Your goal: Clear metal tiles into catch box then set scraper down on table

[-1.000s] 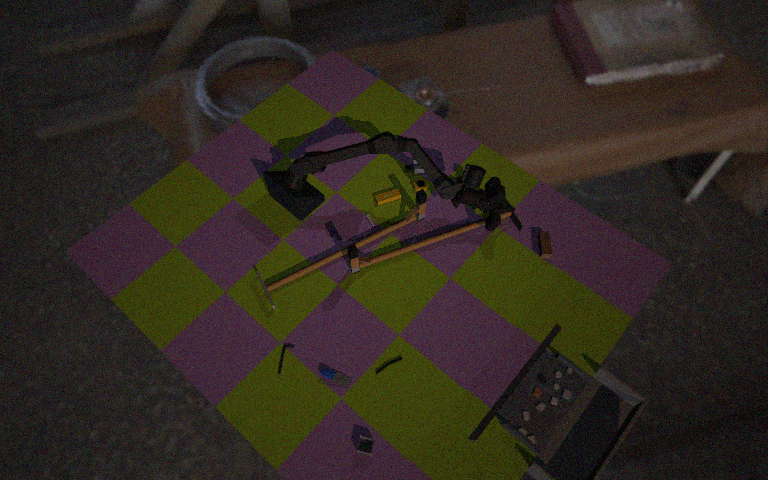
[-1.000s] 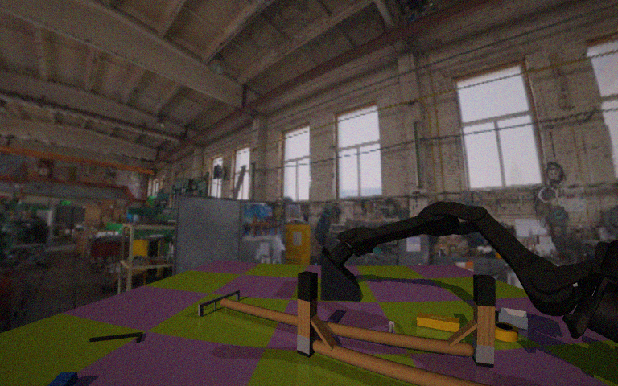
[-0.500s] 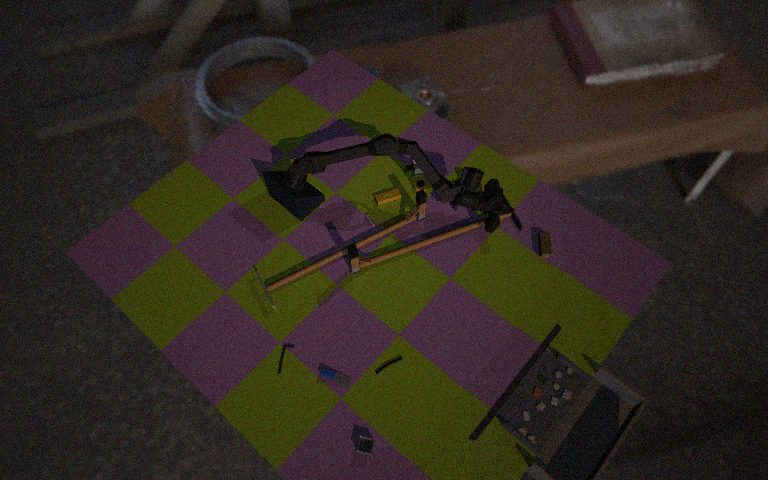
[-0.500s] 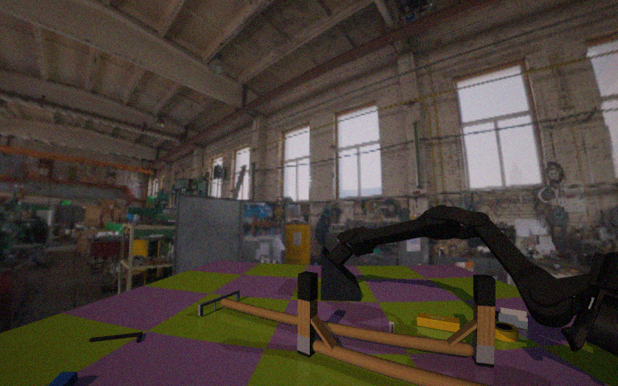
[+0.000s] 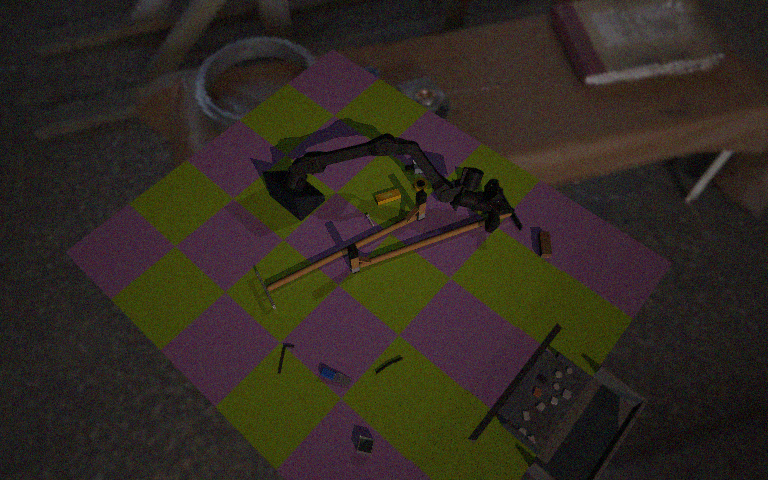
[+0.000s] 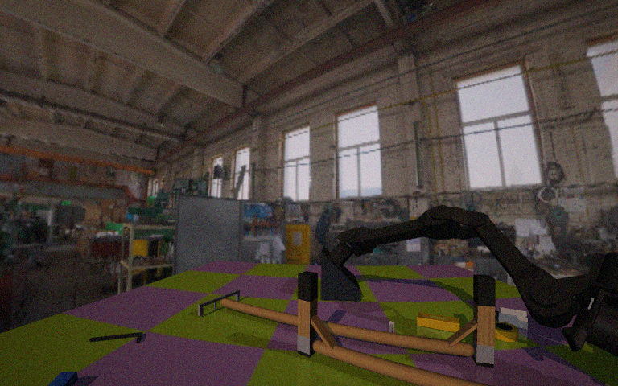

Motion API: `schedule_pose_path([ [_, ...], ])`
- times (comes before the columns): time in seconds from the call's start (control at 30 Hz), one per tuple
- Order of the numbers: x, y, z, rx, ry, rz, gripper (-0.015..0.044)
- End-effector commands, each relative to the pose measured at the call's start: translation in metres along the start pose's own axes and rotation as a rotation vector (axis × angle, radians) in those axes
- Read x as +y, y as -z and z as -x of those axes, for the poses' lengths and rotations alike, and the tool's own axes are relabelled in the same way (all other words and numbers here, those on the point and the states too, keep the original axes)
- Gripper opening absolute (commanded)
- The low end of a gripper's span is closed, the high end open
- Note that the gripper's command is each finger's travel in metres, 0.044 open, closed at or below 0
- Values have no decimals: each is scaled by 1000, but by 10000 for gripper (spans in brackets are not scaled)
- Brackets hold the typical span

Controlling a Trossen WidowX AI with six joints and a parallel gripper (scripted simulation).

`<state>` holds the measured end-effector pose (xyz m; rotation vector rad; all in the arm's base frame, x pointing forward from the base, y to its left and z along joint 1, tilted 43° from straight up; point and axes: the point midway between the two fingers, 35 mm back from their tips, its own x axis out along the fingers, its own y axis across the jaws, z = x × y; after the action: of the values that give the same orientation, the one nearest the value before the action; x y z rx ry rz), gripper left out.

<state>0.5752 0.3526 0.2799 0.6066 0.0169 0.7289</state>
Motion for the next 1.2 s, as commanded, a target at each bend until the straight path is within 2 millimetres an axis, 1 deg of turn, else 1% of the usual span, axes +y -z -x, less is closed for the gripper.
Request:
schedule_pose_path([
  [0.0, 2, 23, -2, 42, -2, -8, 0],
  [0.43, 3, 24, -2, 42, -2, -8, 0],
  [1.17, 36, 30, 9, 41, -2, -10, 0],
])
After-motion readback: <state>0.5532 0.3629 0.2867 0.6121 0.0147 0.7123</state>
